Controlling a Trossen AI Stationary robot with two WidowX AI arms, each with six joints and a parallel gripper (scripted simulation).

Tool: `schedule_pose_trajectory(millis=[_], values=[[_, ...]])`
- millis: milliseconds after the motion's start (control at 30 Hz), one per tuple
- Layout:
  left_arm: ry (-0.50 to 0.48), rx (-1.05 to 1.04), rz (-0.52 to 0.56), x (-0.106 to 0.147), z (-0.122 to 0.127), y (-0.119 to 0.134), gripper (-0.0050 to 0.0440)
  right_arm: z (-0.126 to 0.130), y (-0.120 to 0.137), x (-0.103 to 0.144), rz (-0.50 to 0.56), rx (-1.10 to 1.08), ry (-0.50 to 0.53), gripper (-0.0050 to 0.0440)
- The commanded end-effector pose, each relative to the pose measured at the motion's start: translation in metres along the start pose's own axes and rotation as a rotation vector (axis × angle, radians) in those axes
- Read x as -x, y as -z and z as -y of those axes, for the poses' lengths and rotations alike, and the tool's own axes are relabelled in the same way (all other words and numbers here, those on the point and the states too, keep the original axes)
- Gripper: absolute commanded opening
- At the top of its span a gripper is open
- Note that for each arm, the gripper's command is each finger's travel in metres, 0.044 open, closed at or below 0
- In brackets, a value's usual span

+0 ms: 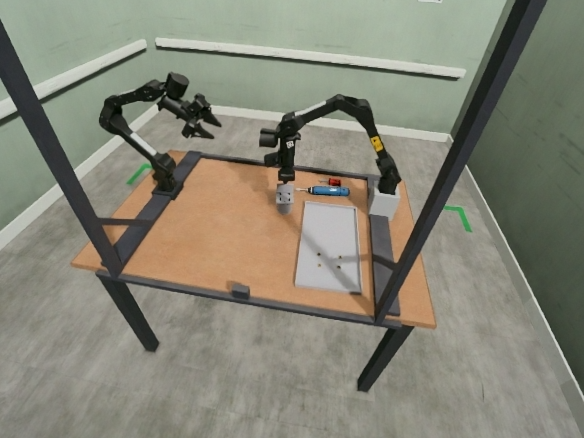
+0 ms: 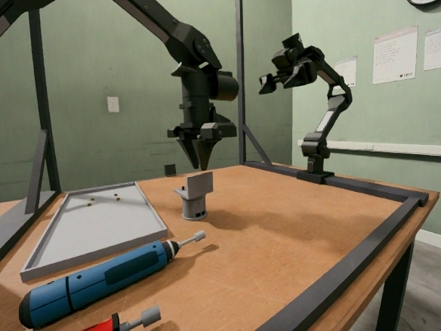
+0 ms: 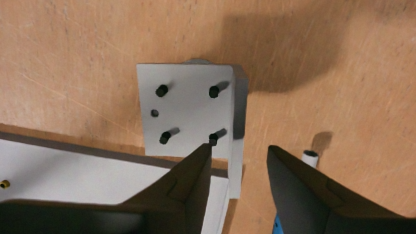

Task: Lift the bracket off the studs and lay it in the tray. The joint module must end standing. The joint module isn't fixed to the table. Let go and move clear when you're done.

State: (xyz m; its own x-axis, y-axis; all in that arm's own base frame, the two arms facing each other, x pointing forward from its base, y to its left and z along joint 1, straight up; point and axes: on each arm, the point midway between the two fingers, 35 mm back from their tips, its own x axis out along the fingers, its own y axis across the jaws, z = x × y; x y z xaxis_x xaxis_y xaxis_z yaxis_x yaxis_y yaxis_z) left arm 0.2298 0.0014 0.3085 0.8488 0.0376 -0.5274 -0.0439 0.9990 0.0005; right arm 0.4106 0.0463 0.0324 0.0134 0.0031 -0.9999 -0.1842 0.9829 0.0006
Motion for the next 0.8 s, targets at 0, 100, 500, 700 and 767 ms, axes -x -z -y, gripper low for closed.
schedule_pose_trajectory(millis=[0, 100, 500, 700, 767], values=[[-0.002, 0.002, 0.017, 0.004, 0.0, -0.006, 0.044, 0.002, 0.002, -0.009, -0.011, 0.001, 0.003, 0.013], [-0.002, 0.002, 0.017, 0.004, 0.0, -0.006, 0.044, 0.002, 0.002, -0.018, -0.011, 0.002, 0.003, 0.013], [-0.001, 0.001, 0.011, 0.002, 0.0, -0.004, 0.044, 0.002, 0.002, -0.044, -0.011, 0.002, 0.003, 0.013], [-0.001, 0.001, 0.011, 0.002, 0.0, -0.004, 0.044, 0.002, -0.001, -0.042, -0.002, 0.002, 0.004, 0.0111], [-0.001, 0.001, 0.011, 0.002, 0.0, -0.004, 0.044, 0.002, -0.001, -0.042, -0.002, 0.002, 0.004, 0.0091]])
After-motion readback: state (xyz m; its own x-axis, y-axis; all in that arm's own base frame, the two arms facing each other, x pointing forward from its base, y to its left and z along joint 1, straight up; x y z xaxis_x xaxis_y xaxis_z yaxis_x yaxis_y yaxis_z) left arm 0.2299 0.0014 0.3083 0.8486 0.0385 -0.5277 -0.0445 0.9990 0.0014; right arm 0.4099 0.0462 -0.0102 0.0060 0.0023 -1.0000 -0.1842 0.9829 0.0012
